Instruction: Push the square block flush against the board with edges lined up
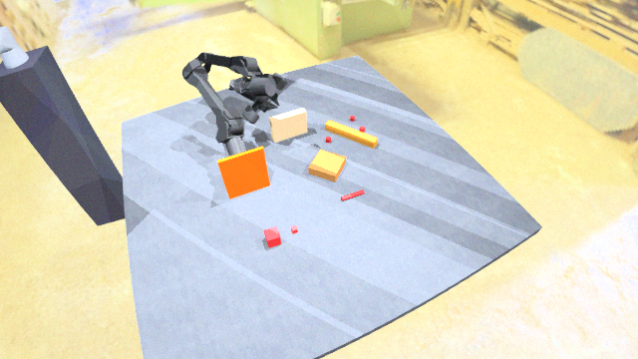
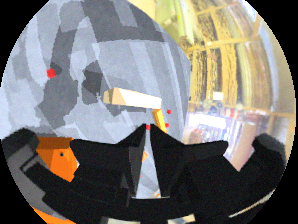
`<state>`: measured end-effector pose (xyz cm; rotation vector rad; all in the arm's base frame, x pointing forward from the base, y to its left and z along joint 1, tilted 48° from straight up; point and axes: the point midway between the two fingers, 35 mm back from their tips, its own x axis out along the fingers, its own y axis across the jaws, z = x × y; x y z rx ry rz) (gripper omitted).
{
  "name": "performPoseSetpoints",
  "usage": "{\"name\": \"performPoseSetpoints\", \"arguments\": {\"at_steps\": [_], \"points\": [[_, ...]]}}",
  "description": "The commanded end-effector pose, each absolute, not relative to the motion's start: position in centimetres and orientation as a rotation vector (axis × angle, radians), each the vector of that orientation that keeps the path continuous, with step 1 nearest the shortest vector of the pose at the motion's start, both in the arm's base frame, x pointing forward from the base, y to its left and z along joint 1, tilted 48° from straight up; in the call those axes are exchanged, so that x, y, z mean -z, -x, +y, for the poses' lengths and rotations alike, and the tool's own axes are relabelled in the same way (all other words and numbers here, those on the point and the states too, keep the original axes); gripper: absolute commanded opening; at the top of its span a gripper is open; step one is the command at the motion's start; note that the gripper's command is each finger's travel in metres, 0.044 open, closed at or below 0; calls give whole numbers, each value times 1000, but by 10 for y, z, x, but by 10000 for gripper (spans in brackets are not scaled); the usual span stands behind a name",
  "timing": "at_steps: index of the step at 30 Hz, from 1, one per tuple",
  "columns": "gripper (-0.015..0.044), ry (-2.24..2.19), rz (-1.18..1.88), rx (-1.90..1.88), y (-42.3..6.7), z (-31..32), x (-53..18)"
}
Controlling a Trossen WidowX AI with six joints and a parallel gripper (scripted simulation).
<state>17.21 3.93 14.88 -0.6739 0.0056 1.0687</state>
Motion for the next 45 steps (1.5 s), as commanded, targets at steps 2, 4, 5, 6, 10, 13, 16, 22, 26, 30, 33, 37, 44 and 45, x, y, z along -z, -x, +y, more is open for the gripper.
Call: {"name": "performPoseSetpoints", "arguments": {"at_steps": [2,4,5,6,10,13,16,22,26,30,33,37,44,45], "points": [[0,640,76,-1198,-180,47,-155],[0,627,108,-1251,-184,52,-157],[0,621,127,-1278,-186,55,-159],[0,616,147,-1306,-189,58,-160],[0,603,231,-1407,-198,71,-166],[0,602,296,-1470,-205,83,-171],[0,608,365,-1527,-212,98,-177],[0,639,500,-1608,-224,136,-190],[0,643,513,-1613,-225,141,-191],[0,644,512,-1613,-223,164,-171],[0,640,508,-1614,-220,177,-160],[0,640,508,-1614,-220,177,-159],[0,642,509,-1613,-221,174,-155],[0,642,510,-1613,-222,173,-154]]}}
